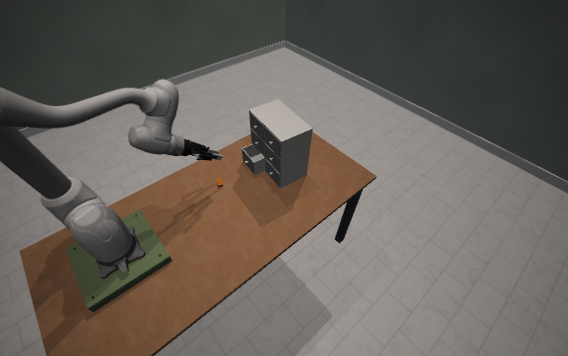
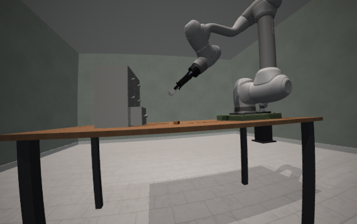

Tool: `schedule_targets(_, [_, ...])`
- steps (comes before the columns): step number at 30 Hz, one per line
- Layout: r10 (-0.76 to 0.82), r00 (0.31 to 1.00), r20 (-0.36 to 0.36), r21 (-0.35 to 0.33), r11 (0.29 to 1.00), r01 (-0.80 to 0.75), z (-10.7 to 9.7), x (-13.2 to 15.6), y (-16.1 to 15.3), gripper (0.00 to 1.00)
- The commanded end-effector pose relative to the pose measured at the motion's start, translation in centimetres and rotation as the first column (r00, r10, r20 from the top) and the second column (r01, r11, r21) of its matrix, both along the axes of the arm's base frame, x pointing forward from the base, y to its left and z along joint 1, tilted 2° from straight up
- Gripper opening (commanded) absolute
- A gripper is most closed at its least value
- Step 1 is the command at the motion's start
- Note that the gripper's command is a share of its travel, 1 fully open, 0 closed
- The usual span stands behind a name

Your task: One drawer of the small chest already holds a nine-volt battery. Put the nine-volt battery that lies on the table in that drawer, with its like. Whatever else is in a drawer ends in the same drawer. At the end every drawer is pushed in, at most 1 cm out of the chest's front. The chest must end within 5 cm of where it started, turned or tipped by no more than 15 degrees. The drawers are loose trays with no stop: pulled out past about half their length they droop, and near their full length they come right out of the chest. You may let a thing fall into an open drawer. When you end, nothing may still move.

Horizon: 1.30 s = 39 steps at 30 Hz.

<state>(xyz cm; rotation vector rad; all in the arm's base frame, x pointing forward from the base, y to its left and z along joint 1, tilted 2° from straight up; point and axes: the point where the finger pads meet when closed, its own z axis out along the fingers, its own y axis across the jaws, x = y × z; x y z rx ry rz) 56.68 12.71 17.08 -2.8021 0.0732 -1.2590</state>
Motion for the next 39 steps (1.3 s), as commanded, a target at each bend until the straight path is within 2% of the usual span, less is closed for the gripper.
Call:
schedule_targets(1, [-0.040,0.980,-0.196,-0.051,0.998,0.030,0.6,-0.6,0.0,0.20])
schedule_targets(4, [-0.035,0.962,-0.270,-0.046,0.999,0.023,1.3,-1.4,0.0,0.20])
schedule_targets(15, [-0.002,0.969,-0.248,0.009,1.000,0.004,4.2,-4.4,0.2,0.20])
schedule_targets(26, [-0.032,0.967,-0.254,0.000,0.999,0.033,5.6,-5.9,0.2,0.20])
schedule_targets(32, [-0.070,0.931,-0.357,-0.038,0.997,0.061,5.8,-6.0,0.3,0.20])
schedule_targets(39, [-0.066,0.837,-0.543,-0.057,0.997,0.042,5.8,-6.0,0.3,0.20])
